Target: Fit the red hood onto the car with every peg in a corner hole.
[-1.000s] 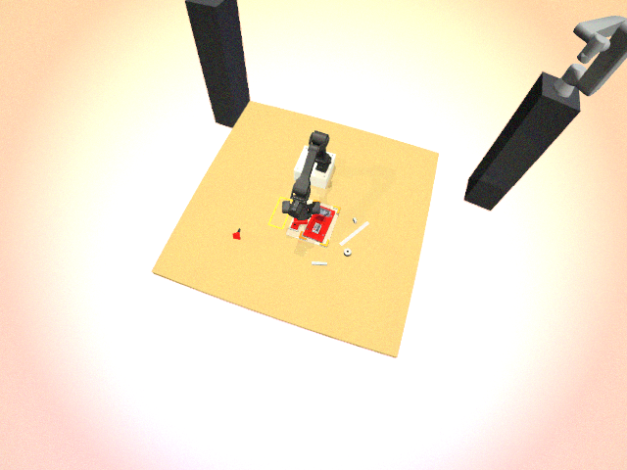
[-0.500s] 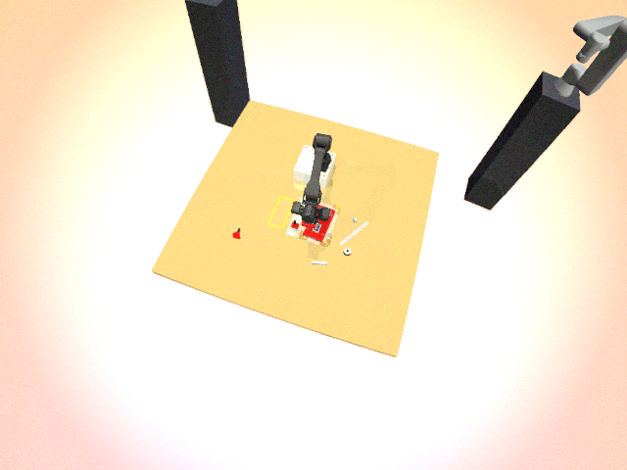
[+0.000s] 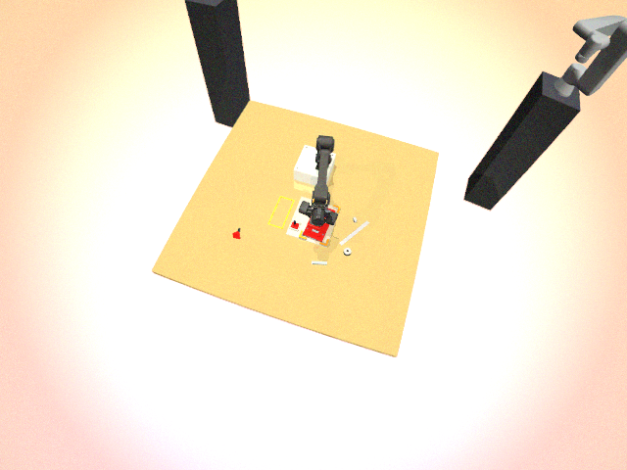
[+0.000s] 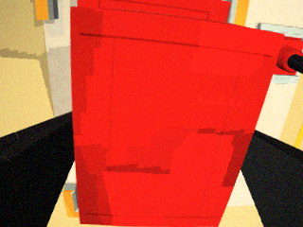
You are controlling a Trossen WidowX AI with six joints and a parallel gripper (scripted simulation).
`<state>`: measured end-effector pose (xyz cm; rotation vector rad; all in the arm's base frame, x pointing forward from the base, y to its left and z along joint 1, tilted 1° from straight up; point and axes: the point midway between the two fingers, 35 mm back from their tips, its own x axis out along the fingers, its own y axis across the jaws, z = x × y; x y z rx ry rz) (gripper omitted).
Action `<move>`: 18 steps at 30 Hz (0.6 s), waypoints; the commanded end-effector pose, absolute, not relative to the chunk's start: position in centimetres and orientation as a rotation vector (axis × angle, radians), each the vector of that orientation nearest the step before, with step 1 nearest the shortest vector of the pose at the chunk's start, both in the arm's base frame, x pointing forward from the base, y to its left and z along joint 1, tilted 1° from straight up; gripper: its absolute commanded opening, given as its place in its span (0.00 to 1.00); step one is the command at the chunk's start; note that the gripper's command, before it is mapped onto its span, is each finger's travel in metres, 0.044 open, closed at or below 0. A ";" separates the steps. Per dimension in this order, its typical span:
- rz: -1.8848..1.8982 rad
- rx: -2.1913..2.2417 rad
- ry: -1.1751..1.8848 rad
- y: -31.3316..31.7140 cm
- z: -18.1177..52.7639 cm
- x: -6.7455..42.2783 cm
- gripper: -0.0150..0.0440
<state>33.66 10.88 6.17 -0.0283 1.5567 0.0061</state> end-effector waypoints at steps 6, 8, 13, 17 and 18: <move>-0.003 -0.023 1.554 11.3 3.2 33.9 0.25; -0.003 -0.023 1.554 11.5 1.8 33.9 0.25; -0.003 -0.023 1.554 11.4 1.3 33.9 0.25; -0.003 -0.023 1.554 11.4 1.3 33.9 0.25; -0.003 -0.023 1.554 11.4 1.3 33.9 0.25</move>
